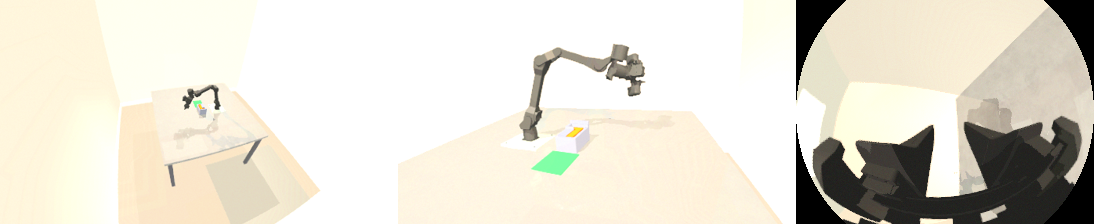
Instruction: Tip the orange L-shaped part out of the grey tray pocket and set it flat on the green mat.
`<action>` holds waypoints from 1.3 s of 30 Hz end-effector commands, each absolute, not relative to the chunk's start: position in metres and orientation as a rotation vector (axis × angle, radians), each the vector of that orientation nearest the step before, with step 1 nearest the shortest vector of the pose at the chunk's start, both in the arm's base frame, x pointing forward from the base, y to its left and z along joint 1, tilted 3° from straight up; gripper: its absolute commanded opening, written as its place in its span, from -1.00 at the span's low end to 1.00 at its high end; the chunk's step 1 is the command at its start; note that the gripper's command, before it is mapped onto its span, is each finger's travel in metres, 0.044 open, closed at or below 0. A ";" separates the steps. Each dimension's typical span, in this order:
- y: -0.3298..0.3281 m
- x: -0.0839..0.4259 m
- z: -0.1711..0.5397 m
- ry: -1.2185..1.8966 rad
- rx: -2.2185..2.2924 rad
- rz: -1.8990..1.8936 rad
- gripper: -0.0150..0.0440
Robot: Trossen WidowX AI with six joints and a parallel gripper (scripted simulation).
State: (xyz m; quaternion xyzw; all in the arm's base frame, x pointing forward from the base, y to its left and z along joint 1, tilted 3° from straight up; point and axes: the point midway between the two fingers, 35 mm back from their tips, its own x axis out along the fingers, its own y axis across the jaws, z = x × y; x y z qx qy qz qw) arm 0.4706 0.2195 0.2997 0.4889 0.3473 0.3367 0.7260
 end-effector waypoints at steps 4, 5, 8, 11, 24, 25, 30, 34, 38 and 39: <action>0.178 0.410 0.231 0.969 0.724 0.365 0.12; 0.174 0.404 0.227 0.990 0.698 0.346 0.12; 0.163 0.383 0.215 1.061 0.612 0.287 0.12; 0.149 0.358 0.204 1.142 0.511 0.232 0.12; 0.078 0.229 0.185 1.537 -0.006 0.093 0.12; 0.078 0.229 0.185 1.537 -0.006 0.093 0.12; 0.078 0.229 0.185 1.537 -0.006 0.093 0.12; 0.079 0.230 0.180 1.537 -0.006 0.093 0.12; 0.081 0.233 0.150 1.537 -0.006 0.093 0.12; 0.082 0.233 0.140 1.537 -0.006 0.093 0.12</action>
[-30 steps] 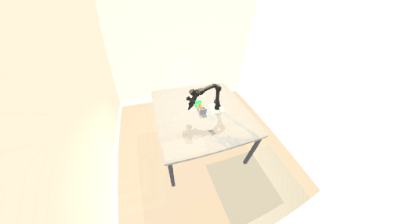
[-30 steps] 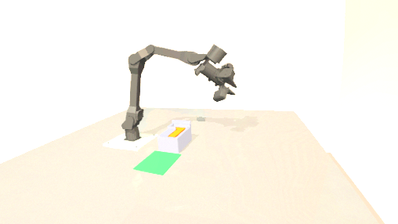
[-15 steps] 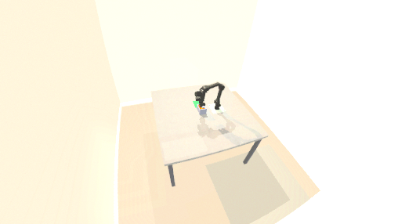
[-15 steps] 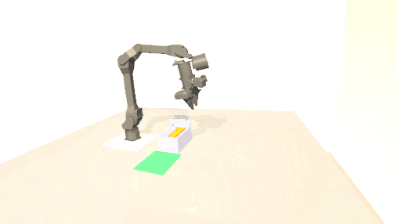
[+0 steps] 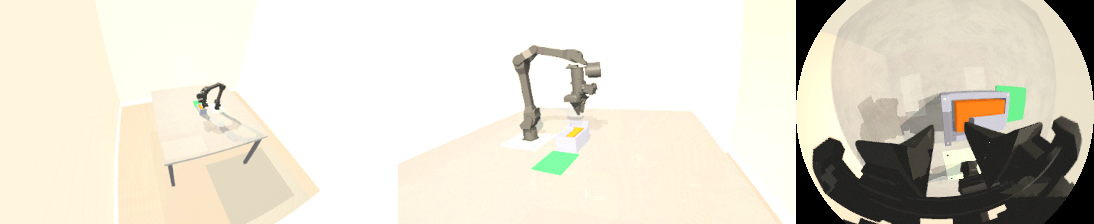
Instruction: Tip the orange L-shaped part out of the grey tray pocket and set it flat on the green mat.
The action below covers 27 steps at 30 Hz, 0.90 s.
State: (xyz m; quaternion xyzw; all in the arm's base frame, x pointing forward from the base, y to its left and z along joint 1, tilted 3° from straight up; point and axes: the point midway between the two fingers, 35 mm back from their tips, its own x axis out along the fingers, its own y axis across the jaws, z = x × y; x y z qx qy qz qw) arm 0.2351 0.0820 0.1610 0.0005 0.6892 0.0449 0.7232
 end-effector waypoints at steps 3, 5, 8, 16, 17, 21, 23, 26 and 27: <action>0.083 0.232 0.113 1.537 -0.005 0.093 0.12; 0.083 0.231 0.111 1.537 -0.005 0.093 0.12; 0.083 0.231 0.111 1.537 -0.005 0.093 0.12; 0.083 0.232 0.101 1.537 -0.005 0.093 0.12; 0.083 0.232 0.099 1.537 -0.005 0.093 0.12; 0.084 0.233 0.092 1.537 -0.005 0.093 0.12; 0.084 0.233 0.089 1.537 -0.005 0.093 0.12; 0.084 0.233 0.084 1.538 -0.005 0.093 0.12; 0.084 0.233 0.083 1.538 -0.005 0.093 0.12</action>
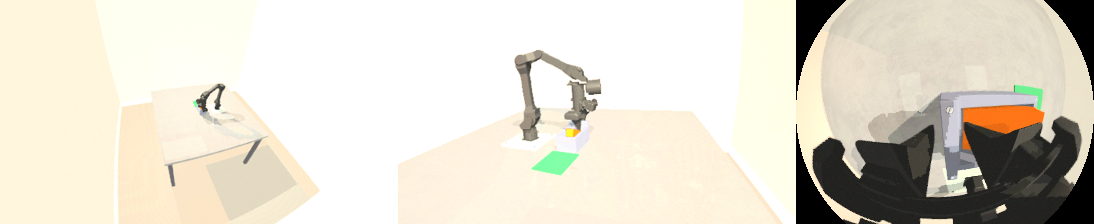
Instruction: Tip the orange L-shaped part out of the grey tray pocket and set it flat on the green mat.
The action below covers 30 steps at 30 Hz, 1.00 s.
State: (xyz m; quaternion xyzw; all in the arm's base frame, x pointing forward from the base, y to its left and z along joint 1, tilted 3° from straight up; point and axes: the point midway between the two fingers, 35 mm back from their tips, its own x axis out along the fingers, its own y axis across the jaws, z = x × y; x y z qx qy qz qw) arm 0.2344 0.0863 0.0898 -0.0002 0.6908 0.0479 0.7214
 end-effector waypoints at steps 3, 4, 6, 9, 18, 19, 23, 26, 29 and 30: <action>0.085 0.233 0.078 1.538 -0.005 0.093 0.12; 0.085 0.232 0.076 1.538 -0.005 0.093 0.12; 0.085 0.232 0.075 1.538 -0.005 0.093 0.12; 0.085 0.232 0.075 1.538 -0.005 0.093 0.12; 0.085 0.232 0.075 1.538 -0.005 0.093 0.12; 0.085 0.232 0.075 1.538 -0.005 0.093 0.12; 0.085 0.232 0.075 1.538 -0.005 0.093 0.12; 0.088 0.234 0.077 1.531 -0.001 0.111 0.12; 0.088 0.234 0.077 1.531 -0.001 0.111 0.12; 0.088 0.234 0.077 1.531 -0.001 0.110 0.12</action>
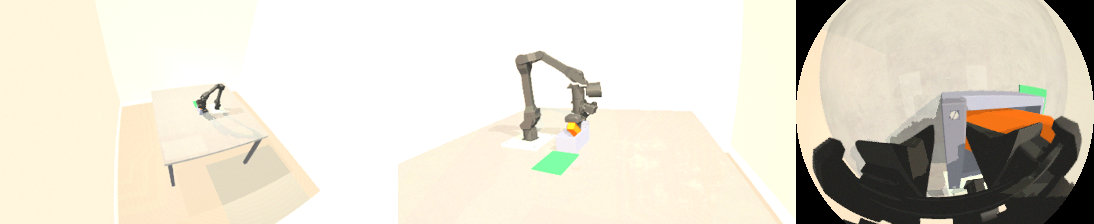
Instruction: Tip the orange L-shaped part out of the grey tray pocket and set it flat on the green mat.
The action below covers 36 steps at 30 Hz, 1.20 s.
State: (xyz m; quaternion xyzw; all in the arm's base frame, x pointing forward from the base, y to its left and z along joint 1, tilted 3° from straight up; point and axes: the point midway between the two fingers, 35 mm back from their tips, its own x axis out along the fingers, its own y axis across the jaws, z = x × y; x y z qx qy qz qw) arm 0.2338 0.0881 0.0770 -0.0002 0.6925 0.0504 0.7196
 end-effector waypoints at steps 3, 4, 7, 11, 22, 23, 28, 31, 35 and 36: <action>0.091 0.233 0.082 1.534 -0.002 0.104 0.12; 0.093 0.232 0.084 1.535 -0.003 0.101 0.12; 0.096 0.231 0.089 1.537 -0.004 0.095 0.12; 0.093 0.234 0.110 1.537 -0.005 0.094 0.12; 0.080 0.232 0.183 1.517 0.005 0.096 0.12; 0.080 0.232 0.183 1.517 0.005 0.096 0.12; 0.080 0.232 0.183 1.517 0.005 0.096 0.12; 0.080 0.232 0.183 1.517 0.005 0.096 0.12; 0.080 0.232 0.183 1.517 0.005 0.096 0.12; 0.080 0.232 0.183 1.517 0.005 0.096 0.12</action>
